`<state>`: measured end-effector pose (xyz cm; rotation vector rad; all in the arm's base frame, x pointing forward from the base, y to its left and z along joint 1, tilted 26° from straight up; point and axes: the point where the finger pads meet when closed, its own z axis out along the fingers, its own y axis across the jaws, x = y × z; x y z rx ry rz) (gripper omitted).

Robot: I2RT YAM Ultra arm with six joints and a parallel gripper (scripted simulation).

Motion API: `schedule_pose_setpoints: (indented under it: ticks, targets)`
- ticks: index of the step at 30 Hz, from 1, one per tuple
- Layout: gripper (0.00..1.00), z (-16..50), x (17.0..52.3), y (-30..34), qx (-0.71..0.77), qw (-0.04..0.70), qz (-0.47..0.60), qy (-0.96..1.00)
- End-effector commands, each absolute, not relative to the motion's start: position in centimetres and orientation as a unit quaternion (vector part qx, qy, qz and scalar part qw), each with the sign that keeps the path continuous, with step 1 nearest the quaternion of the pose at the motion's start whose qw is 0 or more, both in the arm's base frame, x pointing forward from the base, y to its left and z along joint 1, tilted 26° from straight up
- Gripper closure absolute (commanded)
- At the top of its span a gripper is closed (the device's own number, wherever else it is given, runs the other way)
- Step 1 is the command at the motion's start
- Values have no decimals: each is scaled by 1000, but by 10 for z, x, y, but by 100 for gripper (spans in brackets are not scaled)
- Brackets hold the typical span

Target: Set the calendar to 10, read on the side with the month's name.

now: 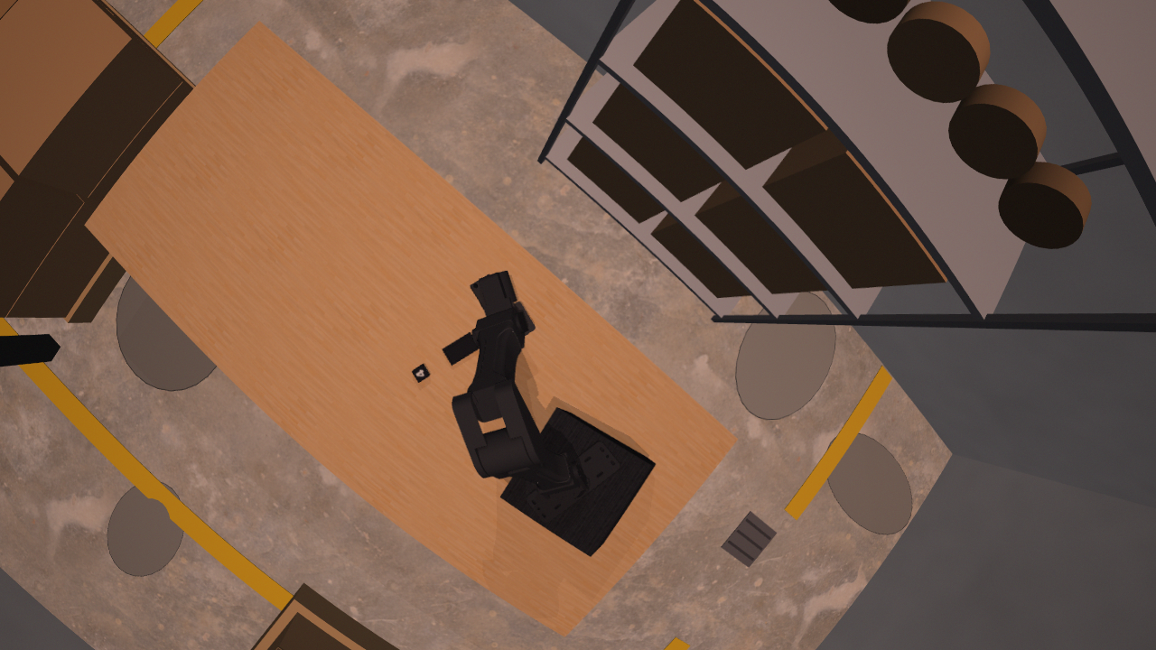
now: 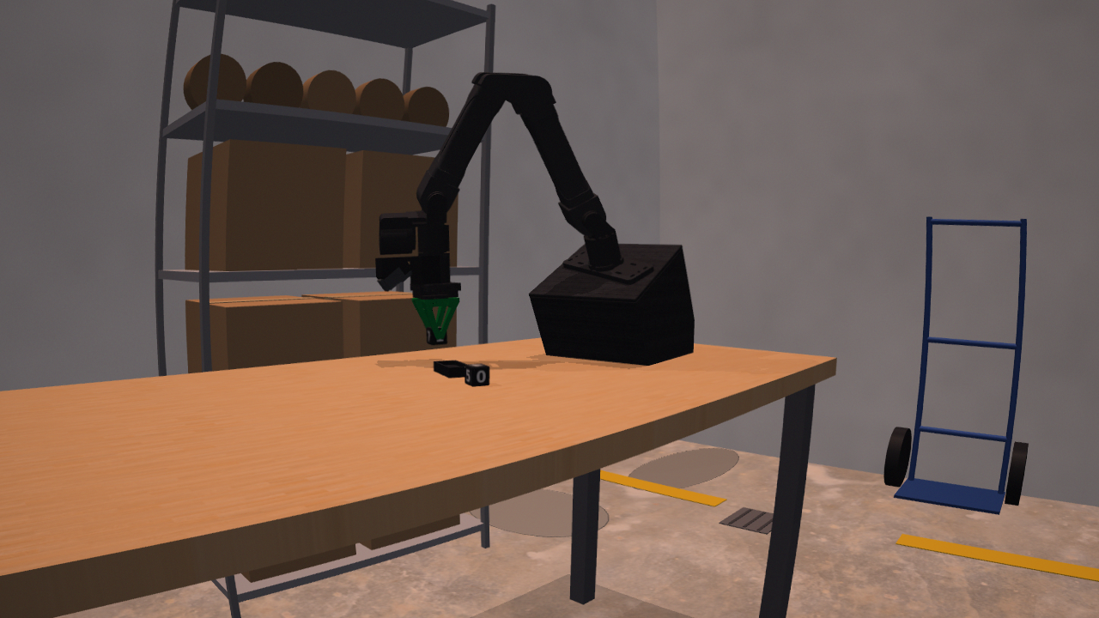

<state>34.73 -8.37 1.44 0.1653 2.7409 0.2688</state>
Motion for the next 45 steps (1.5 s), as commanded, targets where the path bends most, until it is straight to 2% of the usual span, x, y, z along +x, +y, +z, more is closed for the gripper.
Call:
schedule_pose_setpoints:
  ticks: [1, 10, 45]
  targets:
    - [74, 10, 362, -89, 61, 213, 87, 971]
    - [74, -9, 371, -86, 61, 213, 87, 971]
    - [74, -10, 371, -86, 61, 213, 87, 971]
